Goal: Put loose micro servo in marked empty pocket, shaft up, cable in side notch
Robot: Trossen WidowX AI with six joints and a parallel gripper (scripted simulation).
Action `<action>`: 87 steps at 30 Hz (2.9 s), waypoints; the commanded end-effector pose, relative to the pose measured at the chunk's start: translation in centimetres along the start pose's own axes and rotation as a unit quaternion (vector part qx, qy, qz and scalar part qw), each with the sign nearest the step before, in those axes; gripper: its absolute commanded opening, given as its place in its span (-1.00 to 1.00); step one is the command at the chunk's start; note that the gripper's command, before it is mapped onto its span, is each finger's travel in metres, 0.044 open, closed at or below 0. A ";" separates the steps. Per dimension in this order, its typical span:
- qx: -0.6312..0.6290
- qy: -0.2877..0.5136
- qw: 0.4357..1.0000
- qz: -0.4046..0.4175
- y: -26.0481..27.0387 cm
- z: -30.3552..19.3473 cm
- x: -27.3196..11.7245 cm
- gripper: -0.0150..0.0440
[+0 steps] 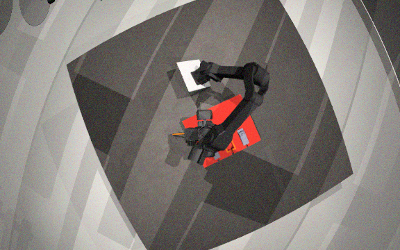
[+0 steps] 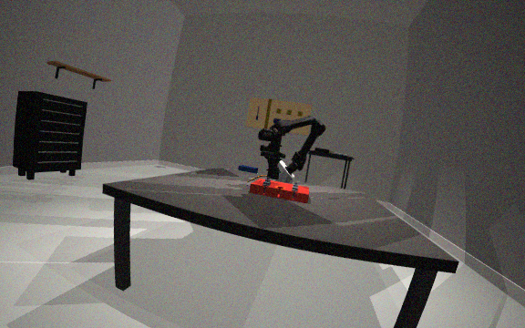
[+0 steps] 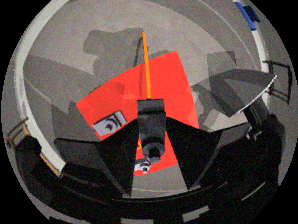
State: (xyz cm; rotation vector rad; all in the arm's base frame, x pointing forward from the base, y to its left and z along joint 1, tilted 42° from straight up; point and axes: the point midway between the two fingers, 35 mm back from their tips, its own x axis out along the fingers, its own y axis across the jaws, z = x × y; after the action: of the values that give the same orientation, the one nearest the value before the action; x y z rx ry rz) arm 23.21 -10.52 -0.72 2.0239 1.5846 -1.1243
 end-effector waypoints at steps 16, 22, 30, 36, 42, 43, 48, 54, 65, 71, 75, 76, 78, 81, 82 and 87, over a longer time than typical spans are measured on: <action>0.000 0.003 1.000 0.003 -2.7 -7.2 -0.2 -0.49; -0.058 0.003 0.998 0.003 -2.7 -7.2 -0.2 -0.49; -0.196 0.003 0.981 0.003 -2.7 -7.2 -0.2 -0.49; -0.297 0.003 0.955 0.004 -2.7 -7.2 -0.2 -0.49; -0.395 0.002 0.919 0.004 -2.7 -7.2 -0.2 -0.49; -0.411 0.002 0.912 0.004 -2.7 -7.2 -0.2 -0.49; -0.488 0.002 0.873 0.004 -2.7 -7.2 -0.2 -0.49; -0.576 0.001 0.817 0.004 -2.7 -7.2 -0.2 -0.49; -0.719 0.000 0.695 0.004 -2.7 -7.2 -0.2 -0.49; -0.783 0.000 0.623 0.004 -2.7 -7.2 -0.2 -0.49; -0.819 0.000 0.573 0.004 -2.7 -7.2 -0.2 -0.49; -0.824 0.000 0.567 0.004 -2.7 -7.2 -0.2 -0.49; -0.825 0.000 0.565 0.004 -2.7 -7.2 -0.2 -0.49; -0.825 0.000 0.565 0.004 -2.7 -7.2 -0.2 -0.49; -0.825 0.000 0.565 0.004 -2.7 -7.2 -0.2 -0.49; -0.825 0.000 0.565 0.005 -1.8 -7.6 -0.2 -0.49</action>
State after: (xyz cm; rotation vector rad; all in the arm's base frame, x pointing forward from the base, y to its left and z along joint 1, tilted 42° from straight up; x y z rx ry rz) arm 23.57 -4.77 4.42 0.6022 1.4395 0.5272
